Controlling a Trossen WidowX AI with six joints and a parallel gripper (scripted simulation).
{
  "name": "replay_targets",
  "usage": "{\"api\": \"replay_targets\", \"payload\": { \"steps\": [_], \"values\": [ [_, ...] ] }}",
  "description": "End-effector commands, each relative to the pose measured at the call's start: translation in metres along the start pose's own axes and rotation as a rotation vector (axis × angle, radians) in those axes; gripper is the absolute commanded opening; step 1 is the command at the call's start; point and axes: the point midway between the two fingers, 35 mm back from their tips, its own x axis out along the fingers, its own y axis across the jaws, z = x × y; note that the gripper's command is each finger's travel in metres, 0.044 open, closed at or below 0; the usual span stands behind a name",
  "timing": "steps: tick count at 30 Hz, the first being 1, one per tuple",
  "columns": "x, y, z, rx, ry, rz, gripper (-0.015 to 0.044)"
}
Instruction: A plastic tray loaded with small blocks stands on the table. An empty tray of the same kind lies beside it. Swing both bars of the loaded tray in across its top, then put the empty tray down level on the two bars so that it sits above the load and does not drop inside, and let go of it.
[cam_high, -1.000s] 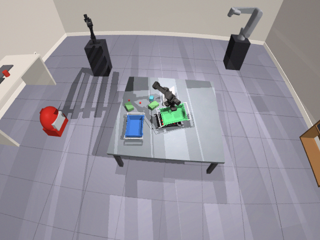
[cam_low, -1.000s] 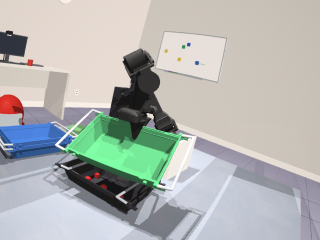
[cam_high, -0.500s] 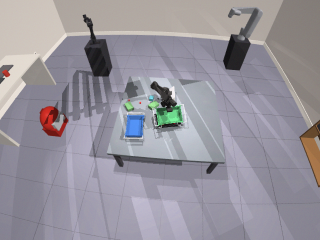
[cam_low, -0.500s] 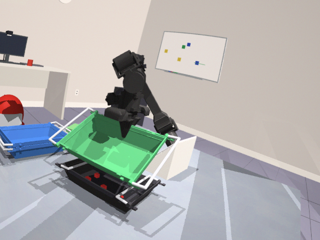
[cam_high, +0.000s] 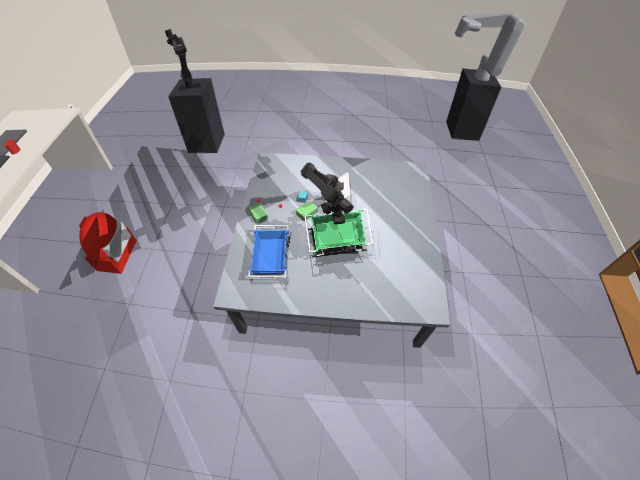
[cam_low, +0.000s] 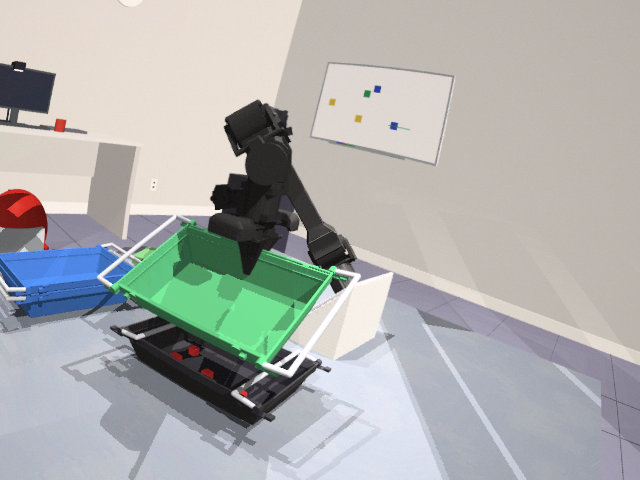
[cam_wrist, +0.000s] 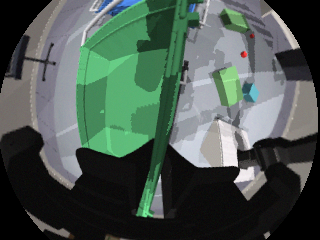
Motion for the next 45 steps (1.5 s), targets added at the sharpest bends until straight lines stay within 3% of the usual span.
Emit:
{"api": "replay_targets", "payload": {
  "steps": [1, 24, 45],
  "values": [
    [-0.004, 0.001, 0.000, 0.003, -0.007, 0.018, 0.0000],
    [-0.003, 0.000, 0.002, 0.003, -0.007, 0.018, 0.0000],
    [0.027, -0.001, 0.001, 0.003, -0.007, 0.019, 0.0000]
  ]
}}
